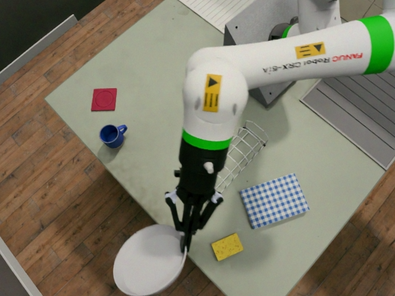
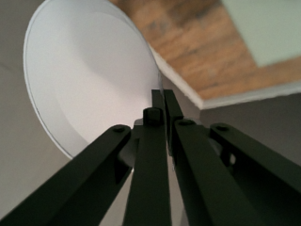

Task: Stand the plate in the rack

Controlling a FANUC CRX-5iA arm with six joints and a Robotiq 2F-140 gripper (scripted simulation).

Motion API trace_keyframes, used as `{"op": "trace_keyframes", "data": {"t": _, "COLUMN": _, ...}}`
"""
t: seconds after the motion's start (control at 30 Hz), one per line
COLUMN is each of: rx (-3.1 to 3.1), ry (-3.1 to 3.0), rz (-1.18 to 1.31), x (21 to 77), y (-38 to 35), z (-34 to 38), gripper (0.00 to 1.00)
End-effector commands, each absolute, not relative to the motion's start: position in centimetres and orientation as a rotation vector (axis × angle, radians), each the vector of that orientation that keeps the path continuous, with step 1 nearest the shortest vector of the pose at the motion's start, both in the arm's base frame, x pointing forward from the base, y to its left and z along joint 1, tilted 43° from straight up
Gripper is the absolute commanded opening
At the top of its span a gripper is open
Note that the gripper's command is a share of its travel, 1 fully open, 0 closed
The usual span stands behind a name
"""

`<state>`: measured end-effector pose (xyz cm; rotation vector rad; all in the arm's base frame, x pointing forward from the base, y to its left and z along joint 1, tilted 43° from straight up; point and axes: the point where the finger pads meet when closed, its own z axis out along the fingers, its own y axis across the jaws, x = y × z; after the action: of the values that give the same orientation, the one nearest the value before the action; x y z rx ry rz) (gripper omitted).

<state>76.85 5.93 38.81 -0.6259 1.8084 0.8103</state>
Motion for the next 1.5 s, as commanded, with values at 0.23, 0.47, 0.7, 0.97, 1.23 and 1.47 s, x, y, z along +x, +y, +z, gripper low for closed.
{"op": "trace_keyframes", "data": {"t": 0.23, "rx": -0.247, "ry": 1.710, "rz": 0.886, "x": 76.7, "y": 7.5, "z": 47.9, "gripper": 0.10}}
{"op": "trace_keyframes", "data": {"t": 0.47, "rx": 0.009, "ry": 1.644, "rz": 0.984, "x": 74.9, "y": 6.9, "z": 51.7, "gripper": 0.10}}
{"op": "trace_keyframes", "data": {"t": 0.7, "rx": 0.193, "ry": 1.595, "rz": 1.064, "x": 73.2, "y": 6.0, "z": 53.2, "gripper": 0.10}}
{"op": "trace_keyframes", "data": {"t": 0.97, "rx": 0.486, "ry": 1.516, "rz": 1.199, "x": 70.0, "y": 4.1, "z": 53.2, "gripper": 0.10}}
{"op": "trace_keyframes", "data": {"t": 1.23, "rx": 0.700, "ry": 1.459, "rz": 1.300, "x": 67.4, "y": 2.7, "z": 51.5, "gripper": 0.10}}
{"op": "trace_keyframes", "data": {"t": 1.47, "rx": 0.938, "ry": 1.394, "rz": 1.410, "x": 64.4, "y": 1.3, "z": 48.2, "gripper": 0.10}}
